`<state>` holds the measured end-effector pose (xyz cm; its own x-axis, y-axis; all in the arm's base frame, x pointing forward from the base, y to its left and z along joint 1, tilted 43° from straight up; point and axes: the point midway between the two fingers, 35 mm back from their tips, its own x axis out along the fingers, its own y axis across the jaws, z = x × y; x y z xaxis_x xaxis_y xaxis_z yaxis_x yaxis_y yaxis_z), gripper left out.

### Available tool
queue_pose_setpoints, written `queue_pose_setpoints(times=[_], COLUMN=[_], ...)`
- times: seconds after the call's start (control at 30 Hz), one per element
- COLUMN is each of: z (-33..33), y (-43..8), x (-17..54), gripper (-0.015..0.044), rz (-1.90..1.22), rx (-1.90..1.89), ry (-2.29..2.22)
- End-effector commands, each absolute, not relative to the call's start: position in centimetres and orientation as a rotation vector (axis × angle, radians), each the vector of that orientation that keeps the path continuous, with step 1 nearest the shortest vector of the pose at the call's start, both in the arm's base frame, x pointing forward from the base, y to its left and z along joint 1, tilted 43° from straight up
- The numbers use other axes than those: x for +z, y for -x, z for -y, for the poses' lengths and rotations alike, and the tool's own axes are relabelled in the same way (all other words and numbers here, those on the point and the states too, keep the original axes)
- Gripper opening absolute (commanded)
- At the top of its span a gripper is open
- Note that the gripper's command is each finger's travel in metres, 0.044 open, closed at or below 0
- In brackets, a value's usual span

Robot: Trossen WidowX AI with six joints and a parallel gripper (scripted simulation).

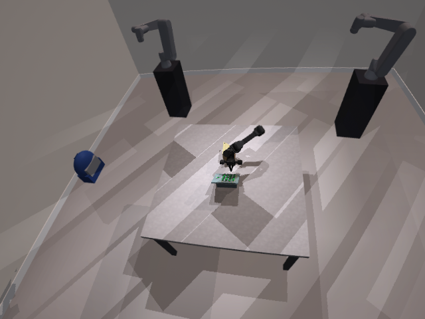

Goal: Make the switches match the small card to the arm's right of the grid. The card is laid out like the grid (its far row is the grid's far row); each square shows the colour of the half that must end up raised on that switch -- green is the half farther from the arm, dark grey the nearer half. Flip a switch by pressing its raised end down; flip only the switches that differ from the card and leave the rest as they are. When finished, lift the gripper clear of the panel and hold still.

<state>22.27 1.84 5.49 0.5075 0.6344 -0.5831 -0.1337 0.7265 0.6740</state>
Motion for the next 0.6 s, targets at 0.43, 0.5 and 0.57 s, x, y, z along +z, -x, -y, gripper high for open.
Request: queue_pose_setpoints(times=[0.43,0.5,0.57], z=[-3.1,-3.3,-3.4], y=[-23.1,-23.3,-23.4], x=[4.1,4.0,3.8], gripper=[0.0,0.0,0.0], rz=[-0.943,-0.943,-0.943], rx=[0.495,0.495,0.495], ry=[-0.619,-0.619,-0.619])
